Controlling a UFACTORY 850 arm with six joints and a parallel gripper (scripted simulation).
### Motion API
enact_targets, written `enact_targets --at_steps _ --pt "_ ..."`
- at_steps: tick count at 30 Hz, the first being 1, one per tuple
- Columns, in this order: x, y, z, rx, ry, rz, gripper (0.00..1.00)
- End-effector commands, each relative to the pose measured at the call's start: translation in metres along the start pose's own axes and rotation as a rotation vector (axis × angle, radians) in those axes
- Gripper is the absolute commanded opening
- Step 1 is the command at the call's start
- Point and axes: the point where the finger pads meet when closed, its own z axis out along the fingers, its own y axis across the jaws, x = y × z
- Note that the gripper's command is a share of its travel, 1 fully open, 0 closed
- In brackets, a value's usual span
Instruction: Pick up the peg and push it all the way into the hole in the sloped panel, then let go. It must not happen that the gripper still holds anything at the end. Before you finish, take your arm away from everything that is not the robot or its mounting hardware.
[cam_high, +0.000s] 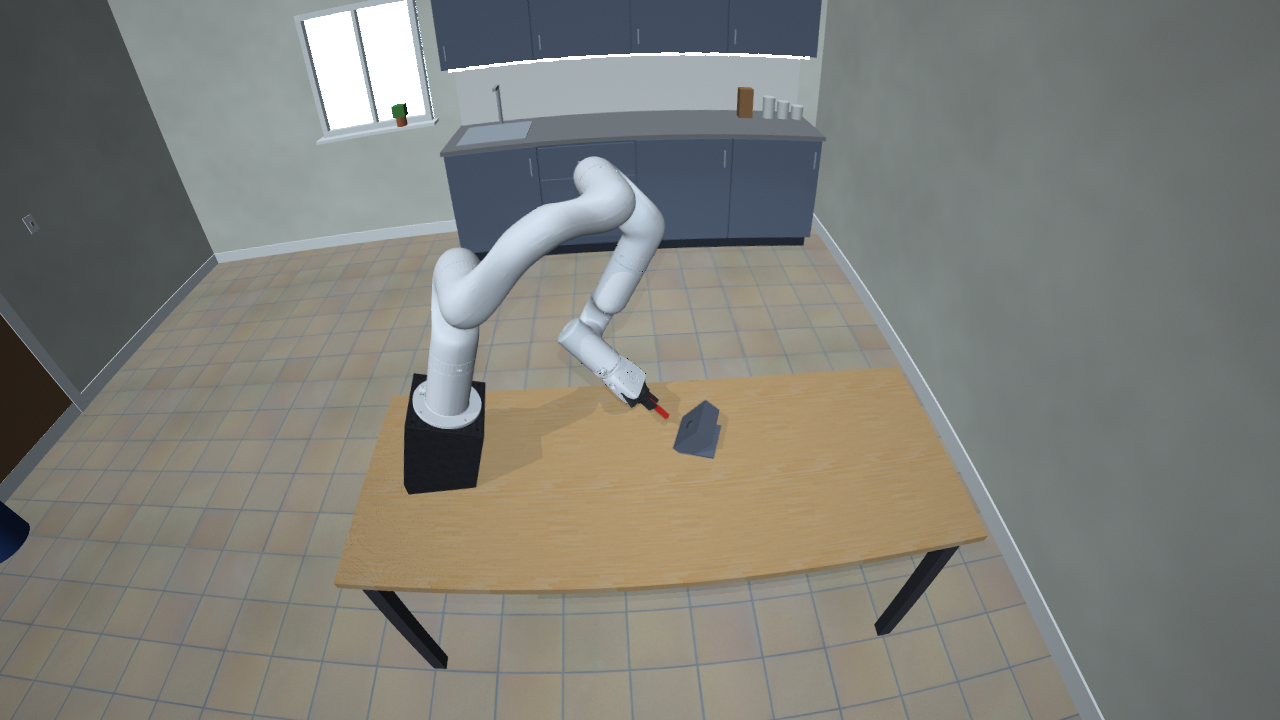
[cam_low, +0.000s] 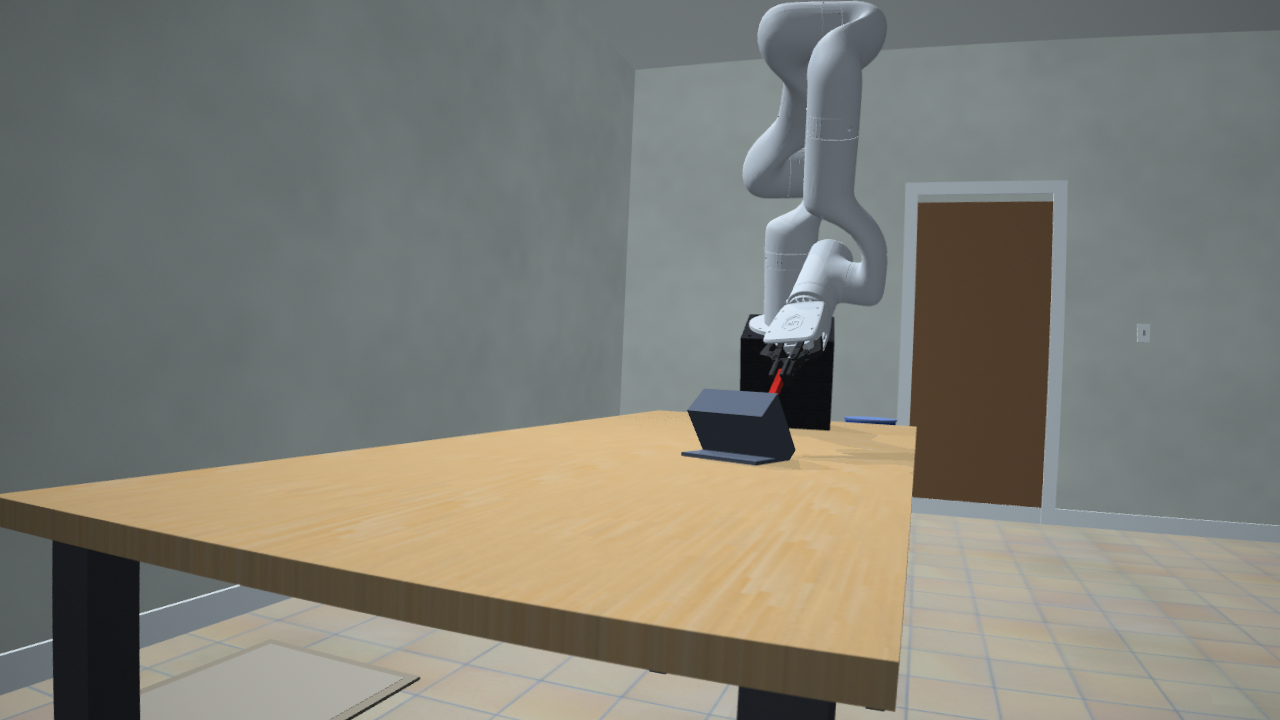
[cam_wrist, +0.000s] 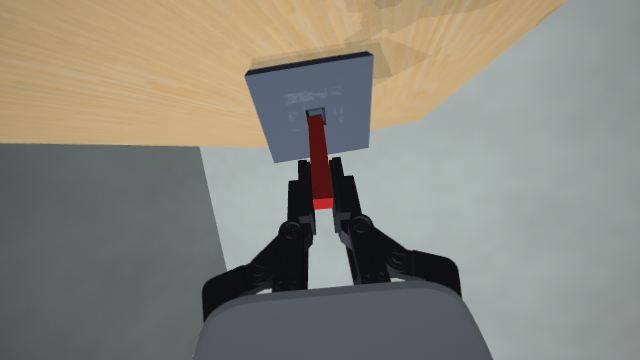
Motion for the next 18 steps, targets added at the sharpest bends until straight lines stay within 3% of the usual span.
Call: enact_targets --at_steps 1,18 --pt "-0.001 0.002 -0.004 0.008 -0.027 -0.006 0.00" --pt "-0.005 0.009 -0.021 0.044 -0.138 -0.042 0.00"
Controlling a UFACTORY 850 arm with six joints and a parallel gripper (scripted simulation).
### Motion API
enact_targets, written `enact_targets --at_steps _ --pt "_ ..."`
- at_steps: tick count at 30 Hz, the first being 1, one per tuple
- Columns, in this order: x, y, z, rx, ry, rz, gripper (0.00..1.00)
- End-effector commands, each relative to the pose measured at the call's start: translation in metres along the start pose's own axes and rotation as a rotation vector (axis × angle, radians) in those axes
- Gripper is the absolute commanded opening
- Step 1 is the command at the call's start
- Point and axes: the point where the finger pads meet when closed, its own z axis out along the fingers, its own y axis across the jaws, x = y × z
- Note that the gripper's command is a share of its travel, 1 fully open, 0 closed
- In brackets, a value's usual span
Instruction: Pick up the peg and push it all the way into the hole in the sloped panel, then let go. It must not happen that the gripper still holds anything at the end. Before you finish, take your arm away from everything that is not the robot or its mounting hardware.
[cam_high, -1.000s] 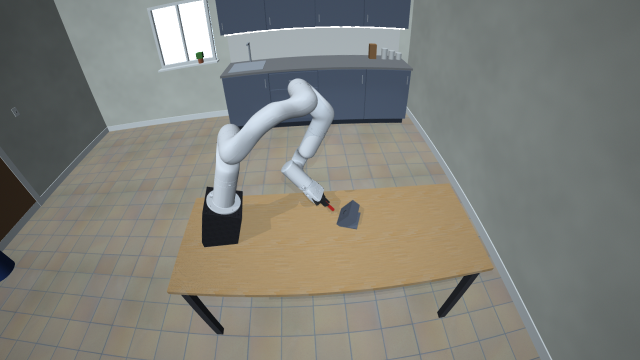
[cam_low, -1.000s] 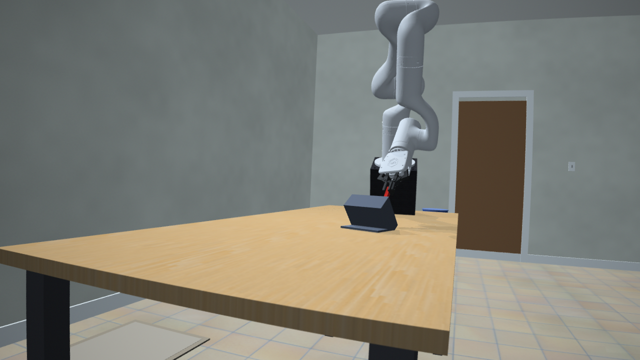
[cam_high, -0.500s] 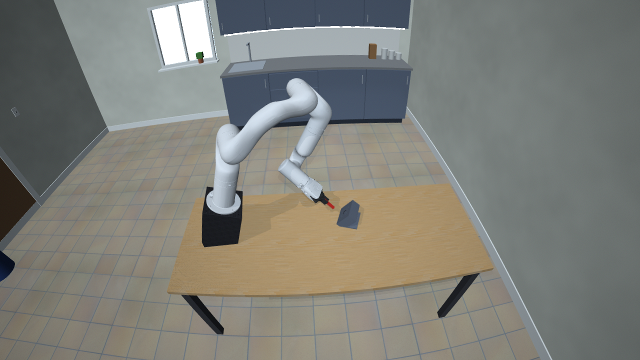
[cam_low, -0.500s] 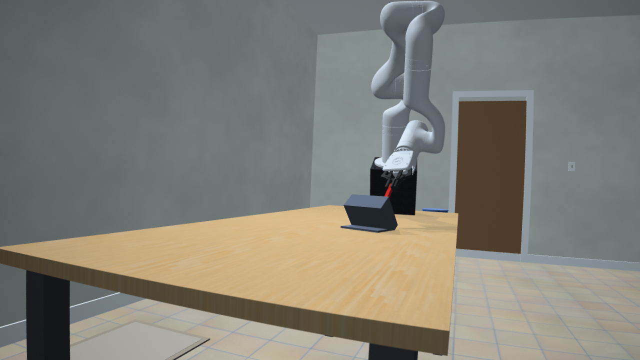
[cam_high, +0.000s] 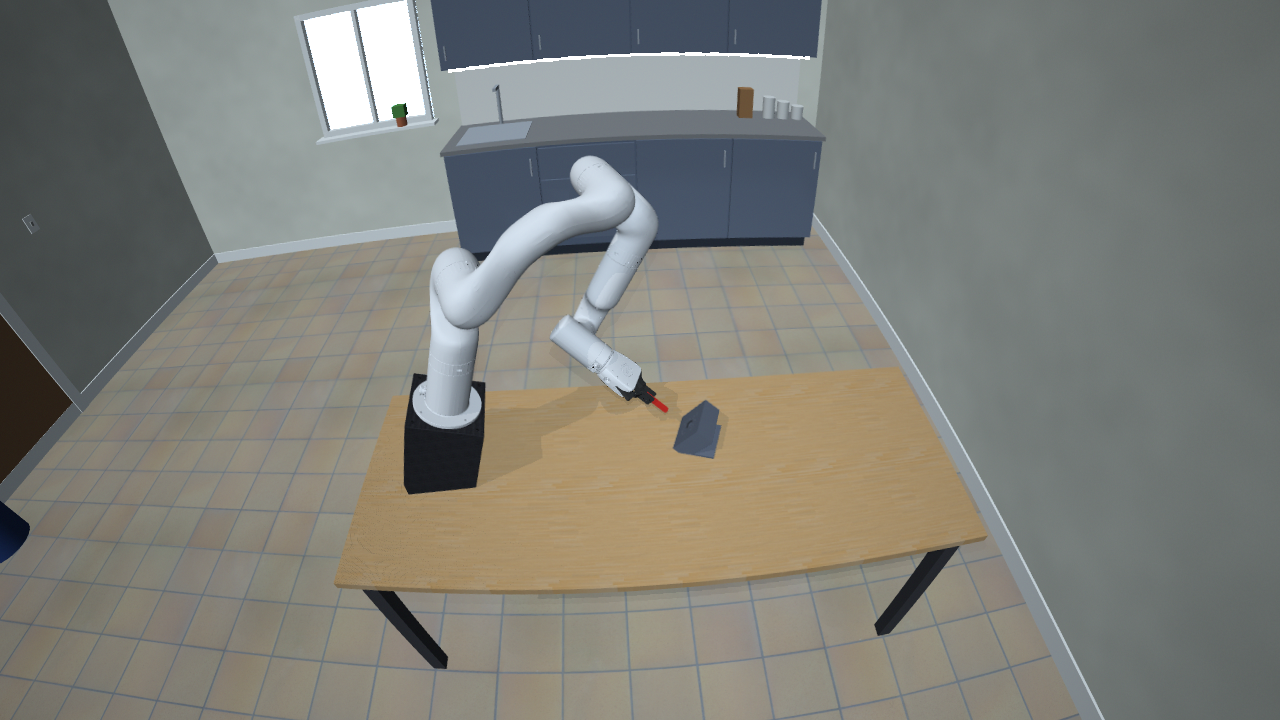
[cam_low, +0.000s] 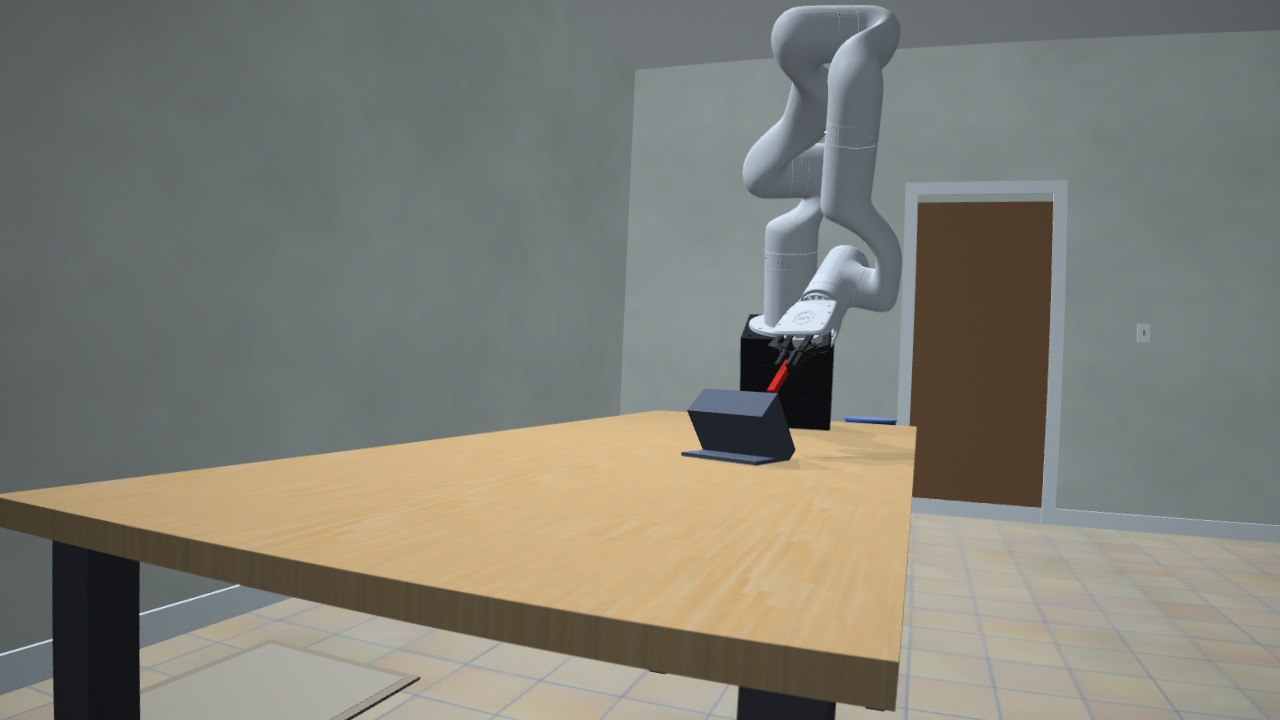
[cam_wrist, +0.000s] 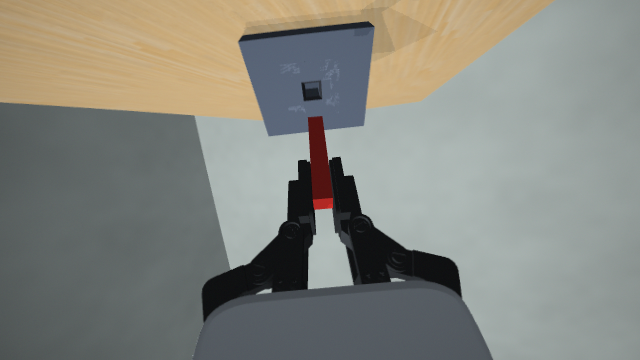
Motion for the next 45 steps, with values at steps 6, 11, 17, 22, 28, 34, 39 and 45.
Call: enact_targets --at_steps 6,11,17,22,28,34,39,45 --pt "-0.004 0.002 -0.008 0.015 -0.050 -0.018 0.00" --pt "-0.004 0.003 -0.006 0.016 -0.055 -0.020 0.00" --pt "-0.005 0.002 0.010 0.016 -0.055 -0.020 0.00" --pt "-0.006 0.002 0.023 0.016 -0.055 -0.020 0.00" --pt "-0.006 0.002 0.035 0.016 -0.055 -0.020 0.00" --pt "-0.007 0.002 0.042 0.016 -0.055 -0.020 0.00" --pt "-0.007 0.002 0.045 0.016 -0.055 -0.020 0.00" --pt "-0.007 0.002 0.048 0.016 -0.055 -0.020 0.00"
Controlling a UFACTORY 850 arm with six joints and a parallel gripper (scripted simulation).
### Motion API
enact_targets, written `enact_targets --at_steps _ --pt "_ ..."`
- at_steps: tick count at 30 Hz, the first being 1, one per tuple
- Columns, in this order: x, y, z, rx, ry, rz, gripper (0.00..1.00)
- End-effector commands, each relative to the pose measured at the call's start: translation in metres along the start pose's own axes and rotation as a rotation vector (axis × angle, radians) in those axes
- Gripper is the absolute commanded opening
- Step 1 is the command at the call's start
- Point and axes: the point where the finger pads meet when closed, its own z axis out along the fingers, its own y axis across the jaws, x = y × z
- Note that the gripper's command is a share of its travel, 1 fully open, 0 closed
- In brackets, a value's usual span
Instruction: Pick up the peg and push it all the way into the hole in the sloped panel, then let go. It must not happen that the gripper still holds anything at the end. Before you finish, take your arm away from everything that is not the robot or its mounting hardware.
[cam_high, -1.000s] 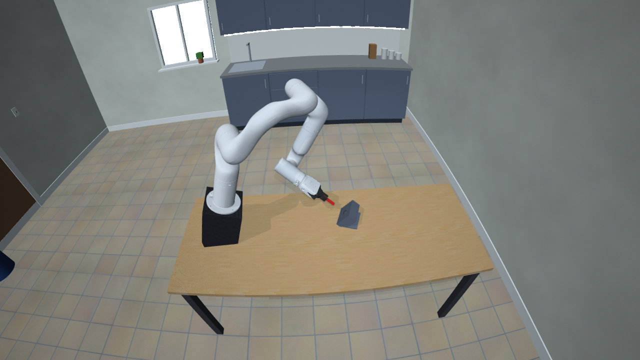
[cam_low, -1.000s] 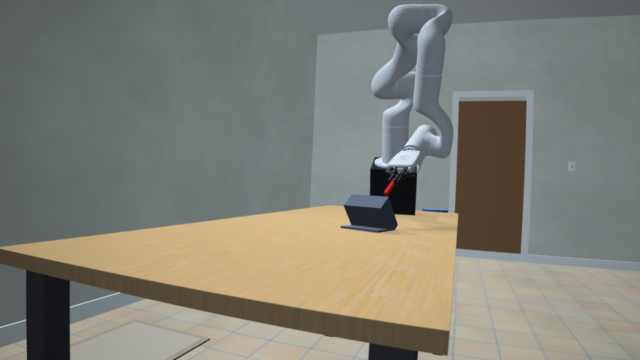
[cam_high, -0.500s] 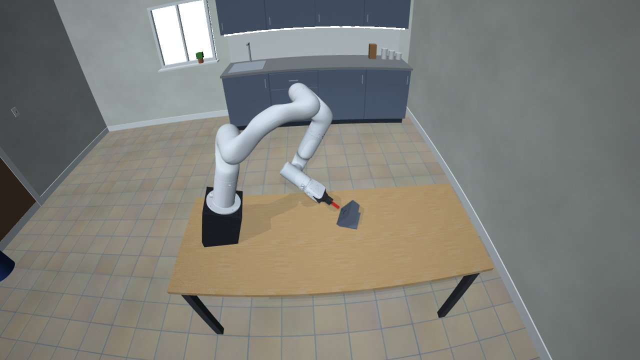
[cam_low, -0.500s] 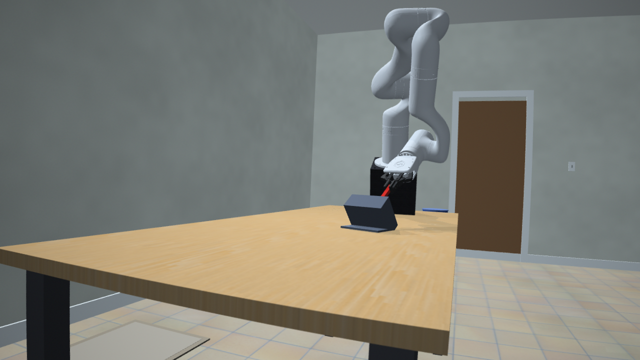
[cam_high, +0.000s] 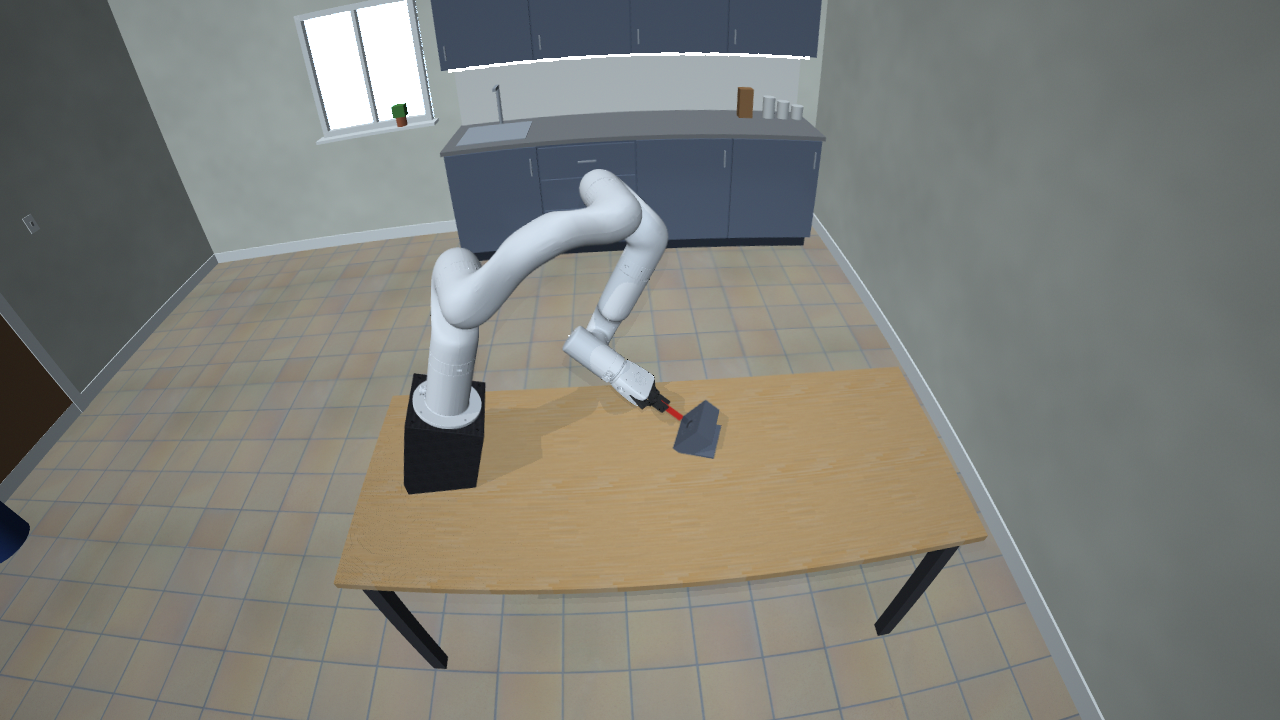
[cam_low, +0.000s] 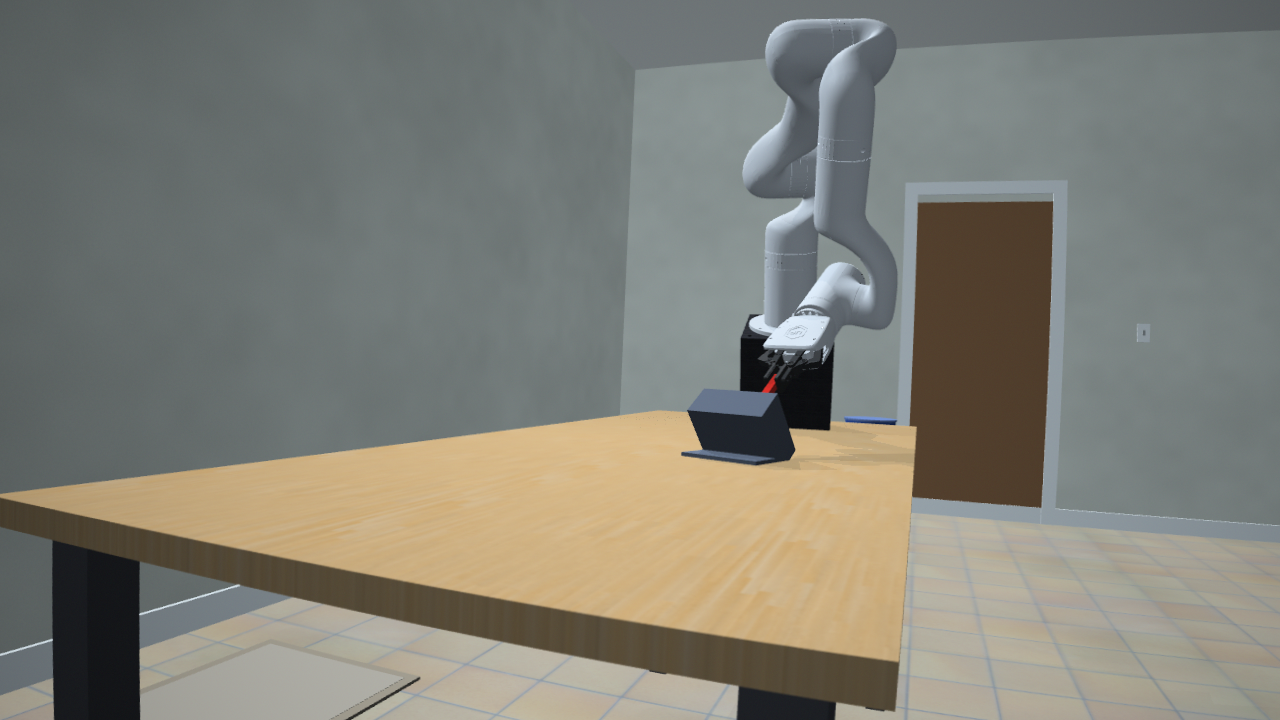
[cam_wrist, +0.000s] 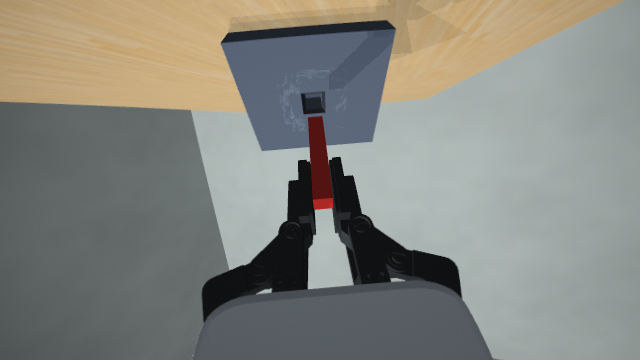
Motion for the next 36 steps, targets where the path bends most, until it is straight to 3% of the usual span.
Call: enact_targets --at_steps 1,36 --pt "-0.001 0.000 0.003 0.000 -0.001 0.001 0.00" --pt "-0.001 0.000 0.027 0.000 -0.001 0.001 0.00"
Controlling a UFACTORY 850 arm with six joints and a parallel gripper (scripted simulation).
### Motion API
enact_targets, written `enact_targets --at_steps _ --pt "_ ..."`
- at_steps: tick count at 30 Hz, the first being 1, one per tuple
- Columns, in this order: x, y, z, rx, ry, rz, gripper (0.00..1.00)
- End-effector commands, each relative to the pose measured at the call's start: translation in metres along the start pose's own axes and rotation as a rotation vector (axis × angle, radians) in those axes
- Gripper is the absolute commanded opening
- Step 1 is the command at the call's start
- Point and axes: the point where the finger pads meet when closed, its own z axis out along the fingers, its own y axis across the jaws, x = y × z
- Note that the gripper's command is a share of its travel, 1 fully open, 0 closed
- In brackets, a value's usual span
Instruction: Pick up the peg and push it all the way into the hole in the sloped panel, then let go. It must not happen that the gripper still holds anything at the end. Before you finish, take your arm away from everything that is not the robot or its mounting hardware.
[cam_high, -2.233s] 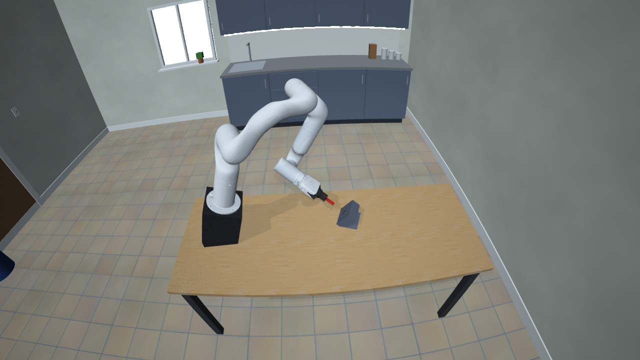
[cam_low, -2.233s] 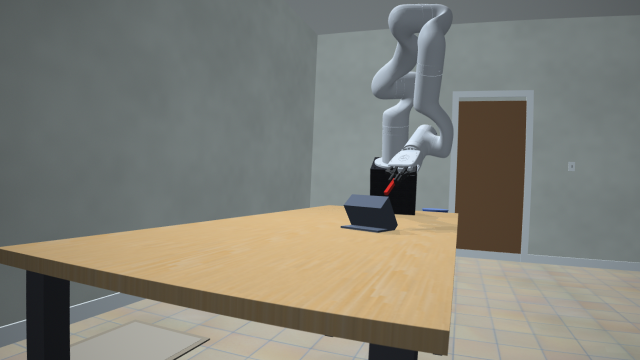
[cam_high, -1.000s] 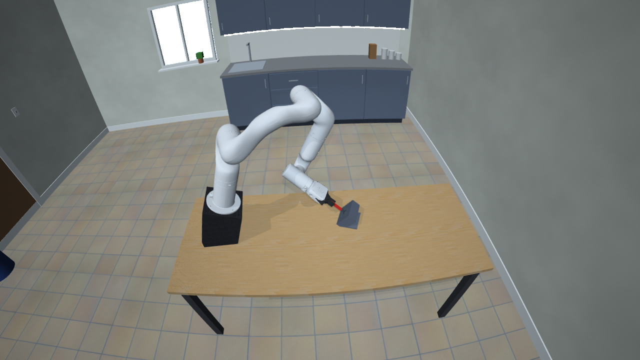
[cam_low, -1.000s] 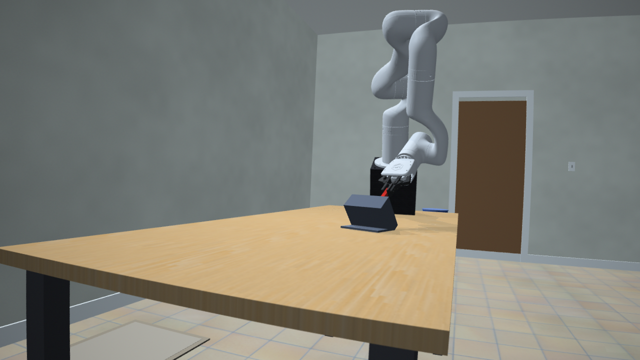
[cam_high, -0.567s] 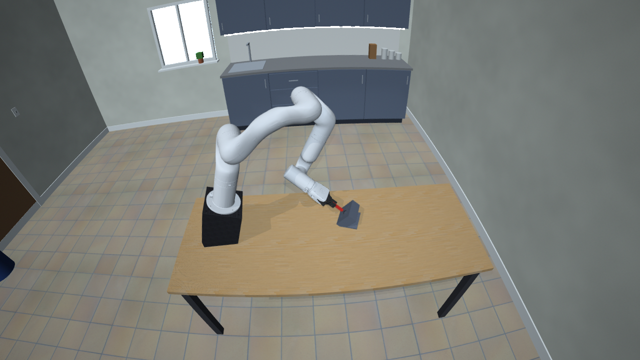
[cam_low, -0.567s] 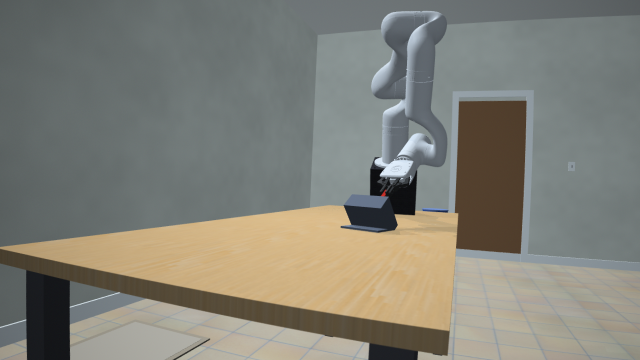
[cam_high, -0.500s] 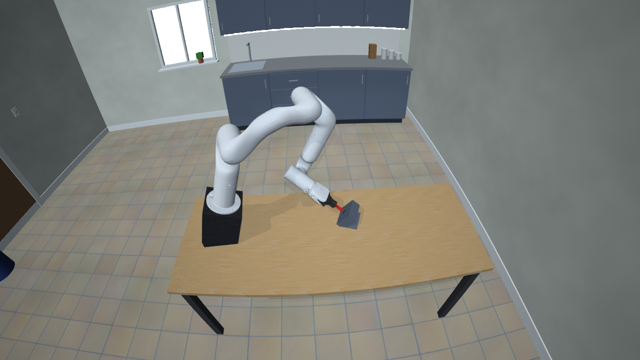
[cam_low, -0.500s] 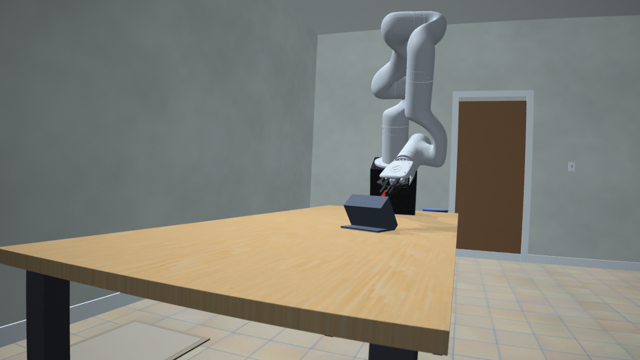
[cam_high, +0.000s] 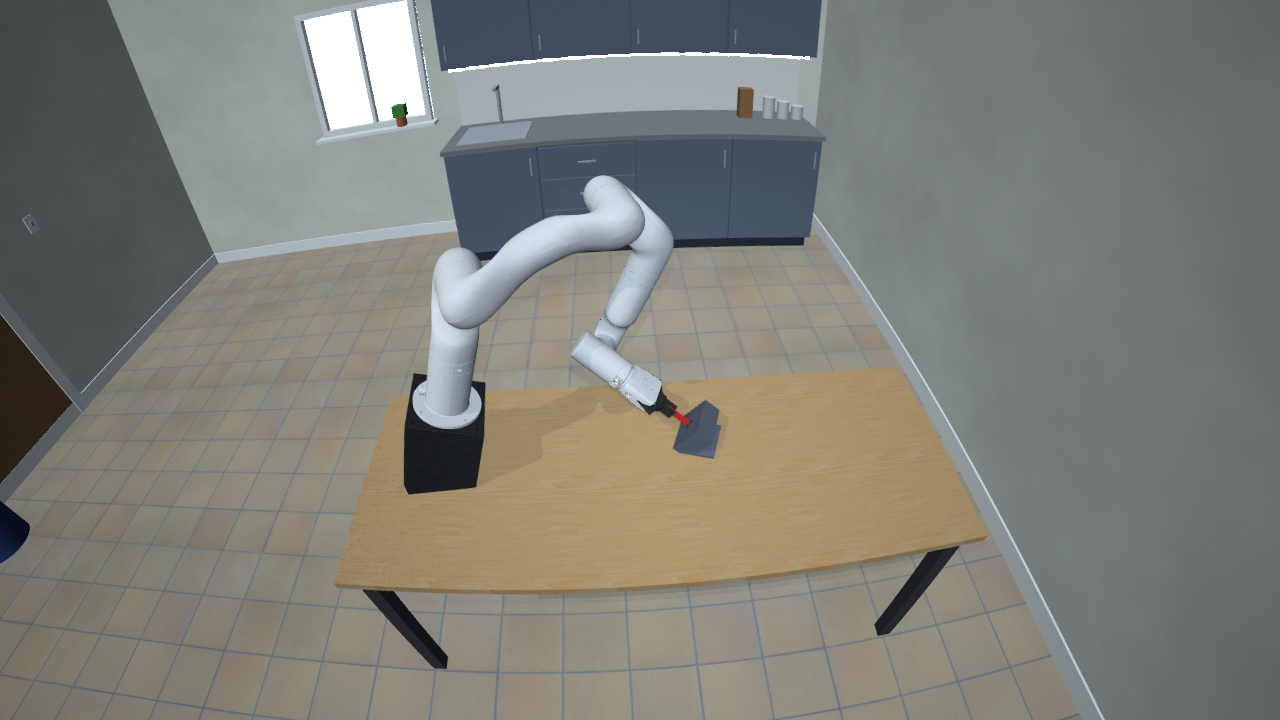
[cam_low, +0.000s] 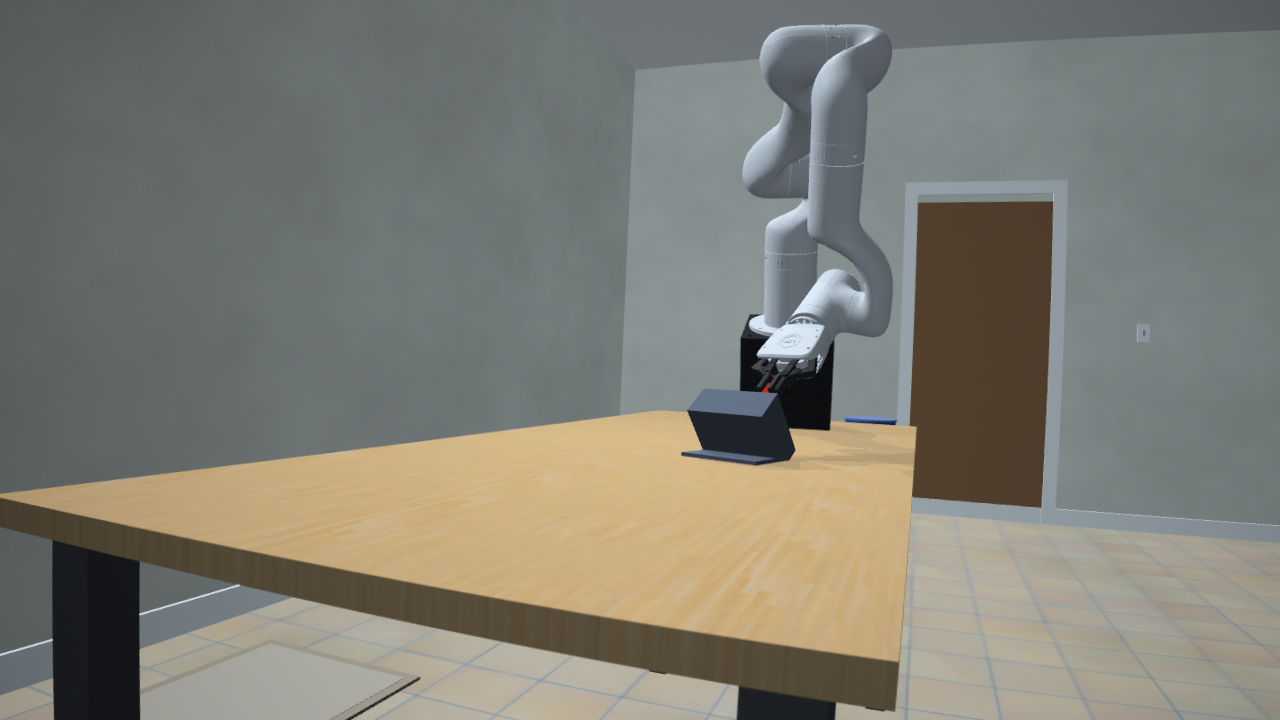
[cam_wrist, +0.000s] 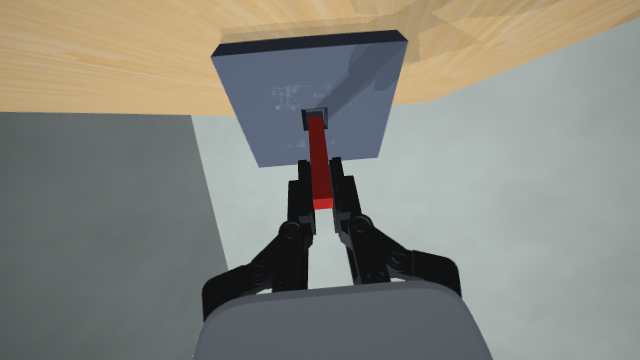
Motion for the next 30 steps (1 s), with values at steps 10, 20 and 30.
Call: enact_targets --at_steps 10,20,30 --pt "-0.001 0.000 0.006 0.000 -0.001 0.001 0.00" --pt "-0.001 0.000 0.012 0.000 -0.001 0.001 0.00" --pt "-0.001 0.000 0.018 0.000 -0.001 0.001 0.00"
